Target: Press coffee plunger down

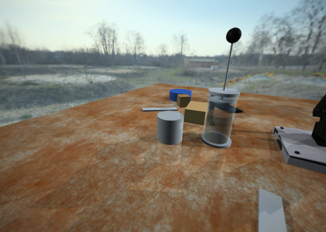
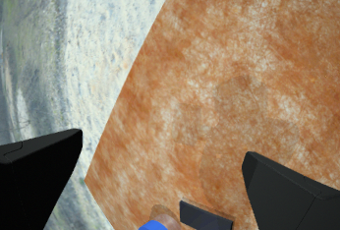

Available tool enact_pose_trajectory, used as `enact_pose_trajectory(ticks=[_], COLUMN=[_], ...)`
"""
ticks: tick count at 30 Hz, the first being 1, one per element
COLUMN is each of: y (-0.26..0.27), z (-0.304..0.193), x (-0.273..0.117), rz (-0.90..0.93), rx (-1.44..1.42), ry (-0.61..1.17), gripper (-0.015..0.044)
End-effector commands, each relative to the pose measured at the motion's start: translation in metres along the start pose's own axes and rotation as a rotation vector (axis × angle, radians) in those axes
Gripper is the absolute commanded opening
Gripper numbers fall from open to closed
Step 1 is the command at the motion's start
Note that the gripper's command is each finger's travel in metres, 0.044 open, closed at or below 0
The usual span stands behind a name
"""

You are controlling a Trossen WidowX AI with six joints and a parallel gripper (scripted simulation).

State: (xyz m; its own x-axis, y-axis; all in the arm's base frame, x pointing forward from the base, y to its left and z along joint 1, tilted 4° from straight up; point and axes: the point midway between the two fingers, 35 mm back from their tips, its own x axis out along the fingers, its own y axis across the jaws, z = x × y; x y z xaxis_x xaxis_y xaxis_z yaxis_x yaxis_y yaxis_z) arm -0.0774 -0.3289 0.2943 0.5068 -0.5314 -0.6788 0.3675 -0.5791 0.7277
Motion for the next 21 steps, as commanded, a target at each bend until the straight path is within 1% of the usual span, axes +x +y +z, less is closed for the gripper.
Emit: enact_pose_trajectory(ticks=[1, 2, 6, 14, 21], y=[0.001, 0.003, 0.015, 0.043, 0.050], z=[-0.002, -0.006, -0.033, -0.128, -0.219], x=[0.001, 0.004, 0.020, 0.057, 0.068], rz=[-0.003, -0.008, -0.042, -0.098, -0.090], rx=[-0.008, -0.024, -0.139, -0.522, -0.883], ry=[0.003, 0.008, 0.046, 0.157, 0.249], gripper=[0.0426, 0.0440, 0.0440, 0.0440, 0.0440])
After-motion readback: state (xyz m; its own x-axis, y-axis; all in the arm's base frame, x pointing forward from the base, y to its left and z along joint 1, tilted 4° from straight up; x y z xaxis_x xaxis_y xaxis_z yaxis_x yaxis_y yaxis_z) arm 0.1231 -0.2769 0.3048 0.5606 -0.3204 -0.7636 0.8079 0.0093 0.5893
